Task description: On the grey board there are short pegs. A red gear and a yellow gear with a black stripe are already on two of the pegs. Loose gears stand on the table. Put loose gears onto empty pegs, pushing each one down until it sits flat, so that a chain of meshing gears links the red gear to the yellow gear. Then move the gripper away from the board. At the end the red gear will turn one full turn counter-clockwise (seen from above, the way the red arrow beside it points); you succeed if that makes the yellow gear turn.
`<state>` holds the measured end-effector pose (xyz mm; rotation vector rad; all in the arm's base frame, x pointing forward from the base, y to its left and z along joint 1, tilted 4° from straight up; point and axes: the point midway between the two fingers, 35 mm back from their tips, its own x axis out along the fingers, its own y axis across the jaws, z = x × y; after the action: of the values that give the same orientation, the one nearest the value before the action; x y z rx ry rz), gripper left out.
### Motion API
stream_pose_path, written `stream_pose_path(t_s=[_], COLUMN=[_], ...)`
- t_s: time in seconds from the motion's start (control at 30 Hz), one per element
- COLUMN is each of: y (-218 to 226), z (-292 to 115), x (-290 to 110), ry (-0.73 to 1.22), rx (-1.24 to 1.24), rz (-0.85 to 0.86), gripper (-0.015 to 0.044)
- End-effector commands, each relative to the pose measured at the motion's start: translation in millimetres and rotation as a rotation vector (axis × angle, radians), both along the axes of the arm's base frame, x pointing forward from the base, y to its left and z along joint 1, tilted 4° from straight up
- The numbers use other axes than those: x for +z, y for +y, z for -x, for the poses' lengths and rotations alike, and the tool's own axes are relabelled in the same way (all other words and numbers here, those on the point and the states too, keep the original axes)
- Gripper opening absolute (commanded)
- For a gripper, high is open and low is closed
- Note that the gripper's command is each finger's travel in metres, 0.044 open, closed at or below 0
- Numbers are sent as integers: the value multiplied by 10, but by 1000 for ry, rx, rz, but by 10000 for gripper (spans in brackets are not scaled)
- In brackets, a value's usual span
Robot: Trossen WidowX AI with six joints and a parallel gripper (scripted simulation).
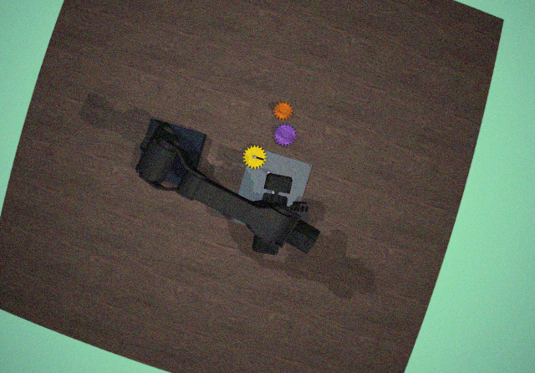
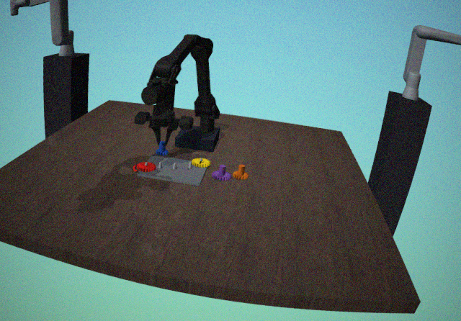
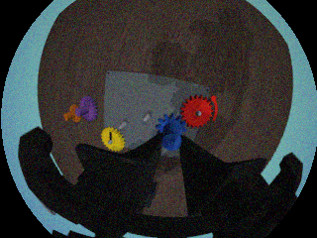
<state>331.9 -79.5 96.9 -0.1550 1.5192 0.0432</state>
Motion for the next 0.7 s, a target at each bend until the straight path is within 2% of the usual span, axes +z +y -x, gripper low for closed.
stream_pose_path(t_s=[0.0,0.67], y=[-42,-39], z=[-8,1], x=[-39,1], ry=[7,7], rx=[8,8], rz=[-3,-3], gripper=[0,0])
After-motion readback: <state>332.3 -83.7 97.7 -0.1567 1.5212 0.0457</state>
